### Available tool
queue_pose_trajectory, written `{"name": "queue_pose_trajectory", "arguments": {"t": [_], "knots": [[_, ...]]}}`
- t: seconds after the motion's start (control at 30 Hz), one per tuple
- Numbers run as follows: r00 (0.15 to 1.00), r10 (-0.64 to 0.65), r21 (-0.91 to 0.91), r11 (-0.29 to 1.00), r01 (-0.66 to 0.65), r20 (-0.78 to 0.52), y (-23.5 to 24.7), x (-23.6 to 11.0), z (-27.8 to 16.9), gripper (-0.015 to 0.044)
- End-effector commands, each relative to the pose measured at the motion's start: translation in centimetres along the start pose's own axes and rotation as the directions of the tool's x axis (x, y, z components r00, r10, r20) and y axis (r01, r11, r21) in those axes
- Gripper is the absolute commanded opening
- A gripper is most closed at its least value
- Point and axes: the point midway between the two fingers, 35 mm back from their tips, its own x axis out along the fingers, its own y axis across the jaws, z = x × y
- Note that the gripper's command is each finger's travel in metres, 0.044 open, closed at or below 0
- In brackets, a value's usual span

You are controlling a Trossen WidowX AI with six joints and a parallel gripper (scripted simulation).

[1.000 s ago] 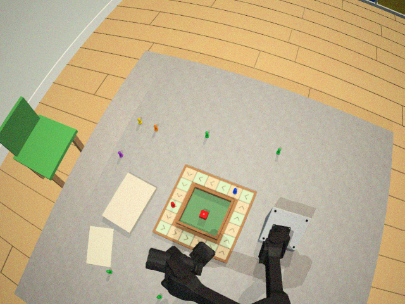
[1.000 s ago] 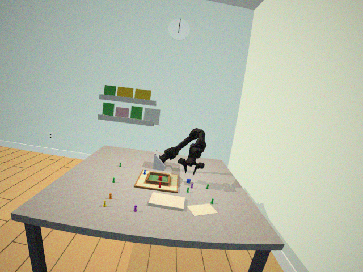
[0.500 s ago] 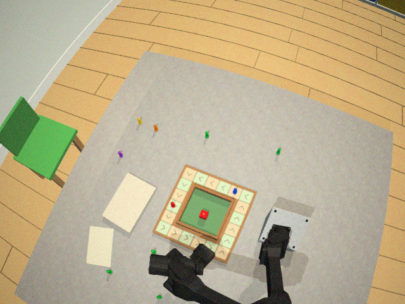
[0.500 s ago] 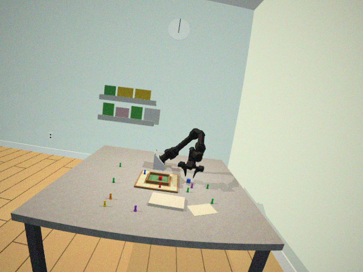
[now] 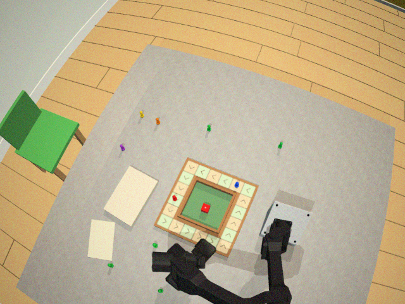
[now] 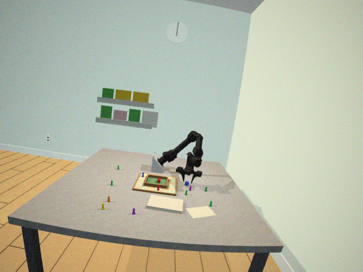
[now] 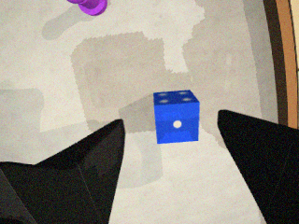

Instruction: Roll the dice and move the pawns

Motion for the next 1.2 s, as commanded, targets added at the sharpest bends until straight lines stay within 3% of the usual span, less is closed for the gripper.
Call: {"name": "queue_pose_trajectory", "arguments": {"t": [0.0,0.13,0.33,0.6,0.7,1.17], "knots": [[1.000,-0.006,0.010,1.000,0.006,-0.005,-0.3,1.0,-0.1,0.0275],[1.000,-0.006,0.011,1.000,0.006,-0.005,-0.3,1.4,-0.1,0.0275],[1.000,-0.006,0.011,1.000,0.006,-0.005,-0.3,1.4,-0.1,0.0117],[1.000,-0.006,0.011,1.000,0.006,-0.005,-0.3,1.4,-0.1,0.0064],[1.000,-0.008,0.010,1.000,0.008,-0.004,-0.3,1.1,0.0,0.0000],[1.000,-0.025,0.010,1.000,0.025,-0.001,-0.2,-6.2,1.1,0.0000]]}}
